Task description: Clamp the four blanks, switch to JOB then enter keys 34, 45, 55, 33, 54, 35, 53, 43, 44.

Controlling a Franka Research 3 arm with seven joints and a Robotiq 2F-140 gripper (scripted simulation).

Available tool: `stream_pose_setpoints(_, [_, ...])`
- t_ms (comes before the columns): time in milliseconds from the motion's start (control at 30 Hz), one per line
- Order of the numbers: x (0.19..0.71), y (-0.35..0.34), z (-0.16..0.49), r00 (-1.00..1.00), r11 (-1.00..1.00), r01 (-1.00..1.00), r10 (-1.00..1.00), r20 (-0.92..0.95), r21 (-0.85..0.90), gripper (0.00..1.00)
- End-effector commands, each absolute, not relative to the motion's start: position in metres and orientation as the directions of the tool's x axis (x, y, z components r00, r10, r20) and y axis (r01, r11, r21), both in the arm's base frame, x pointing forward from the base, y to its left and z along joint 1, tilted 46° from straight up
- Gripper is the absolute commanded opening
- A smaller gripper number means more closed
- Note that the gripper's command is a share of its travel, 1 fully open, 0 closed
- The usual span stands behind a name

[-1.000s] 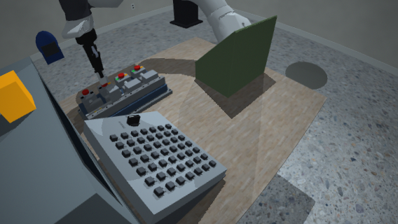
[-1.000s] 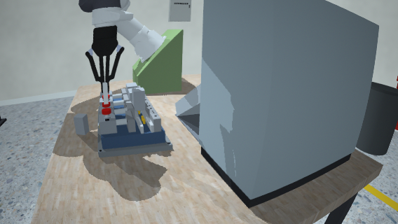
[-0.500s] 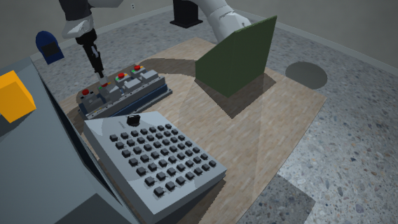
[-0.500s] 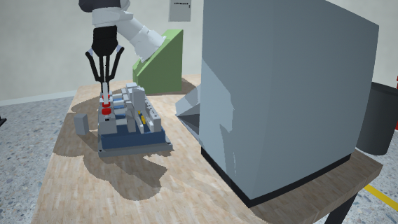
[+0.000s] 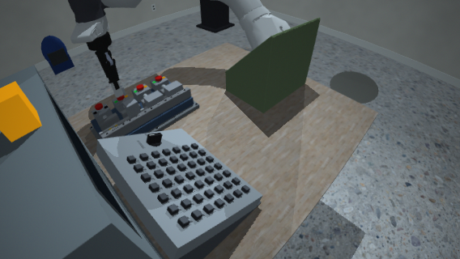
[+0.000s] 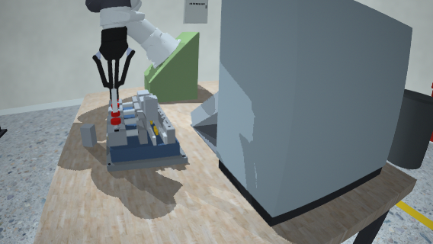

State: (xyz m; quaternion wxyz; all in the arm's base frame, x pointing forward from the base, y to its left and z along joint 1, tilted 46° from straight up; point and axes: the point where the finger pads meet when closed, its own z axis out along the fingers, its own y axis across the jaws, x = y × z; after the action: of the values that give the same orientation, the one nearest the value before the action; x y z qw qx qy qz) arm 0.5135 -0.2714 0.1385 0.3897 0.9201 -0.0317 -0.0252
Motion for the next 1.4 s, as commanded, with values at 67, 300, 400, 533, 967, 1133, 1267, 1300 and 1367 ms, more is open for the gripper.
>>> stream_pose_setpoints(67, [0.5126,-0.2715,0.1383,0.997,-0.693,-0.039,-0.079,-0.022,0.72,0.0])
stream_pose_setpoints(300, [0.5124,-0.2736,0.1362,0.997,-0.693,-0.039,-0.079,-0.022,0.72,0.0])
stream_pose_setpoints(400, [0.5123,-0.2749,0.135,0.997,-0.693,-0.039,-0.079,-0.022,0.72,0.0])
stream_pose_setpoints(533, [0.5122,-0.2758,0.1341,0.997,-0.693,-0.039,-0.079,-0.022,0.72,0.0])
stream_pose_setpoints(967, [0.5118,-0.2795,0.1305,0.997,-0.693,-0.039,-0.079,-0.022,0.72,0.0])
stream_pose_setpoints(1133, [0.5118,-0.2796,0.1304,0.997,-0.693,-0.039,-0.079,-0.022,0.72,0.0])
stream_pose_setpoints(1267, [0.5118,-0.2796,0.1304,0.997,-0.693,-0.039,-0.079,-0.022,0.72,0.0])
stream_pose_setpoints(1300, [0.5118,-0.2796,0.1304,0.997,-0.693,-0.039,-0.079,-0.022,0.72,0.0])
stream_pose_setpoints(1367, [0.5118,-0.2796,0.1304,0.997,-0.693,-0.039,-0.079,-0.022,0.72,0.0])
